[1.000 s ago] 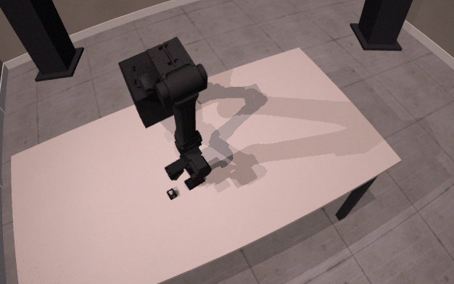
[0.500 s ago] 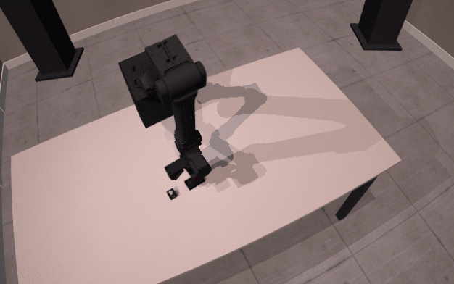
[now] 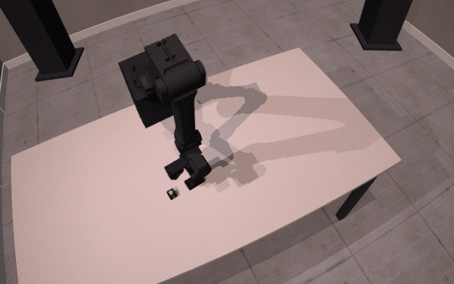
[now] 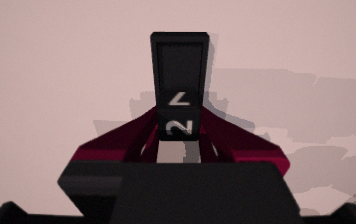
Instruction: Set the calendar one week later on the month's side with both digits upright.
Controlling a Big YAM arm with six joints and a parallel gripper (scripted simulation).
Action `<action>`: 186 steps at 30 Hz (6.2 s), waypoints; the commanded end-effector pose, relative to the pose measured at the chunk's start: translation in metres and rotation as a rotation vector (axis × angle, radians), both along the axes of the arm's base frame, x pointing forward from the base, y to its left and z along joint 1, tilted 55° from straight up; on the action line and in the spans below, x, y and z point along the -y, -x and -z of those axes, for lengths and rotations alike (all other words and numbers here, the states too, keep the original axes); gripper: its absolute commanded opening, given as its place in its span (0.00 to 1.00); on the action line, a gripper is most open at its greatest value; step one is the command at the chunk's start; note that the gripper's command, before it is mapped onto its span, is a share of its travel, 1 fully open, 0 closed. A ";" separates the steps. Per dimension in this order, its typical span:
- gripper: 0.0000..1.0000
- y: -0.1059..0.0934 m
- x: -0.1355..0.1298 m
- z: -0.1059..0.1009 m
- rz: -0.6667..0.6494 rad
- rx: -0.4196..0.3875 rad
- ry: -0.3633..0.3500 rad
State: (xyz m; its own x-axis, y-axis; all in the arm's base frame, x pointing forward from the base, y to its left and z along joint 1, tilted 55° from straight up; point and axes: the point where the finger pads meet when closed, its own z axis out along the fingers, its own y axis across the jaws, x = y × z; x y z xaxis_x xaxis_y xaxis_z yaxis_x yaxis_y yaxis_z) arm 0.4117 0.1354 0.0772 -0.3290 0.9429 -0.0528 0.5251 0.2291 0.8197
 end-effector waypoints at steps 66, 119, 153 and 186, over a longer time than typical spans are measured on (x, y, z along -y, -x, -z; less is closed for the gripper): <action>0.25 0.067 0.004 -0.049 -0.290 0.127 0.395; 0.25 0.078 -0.045 -0.046 -1.189 0.517 1.633; 0.25 0.090 -0.072 -0.041 -1.715 0.749 2.369; 0.25 0.079 -0.071 -0.035 -1.783 0.758 2.475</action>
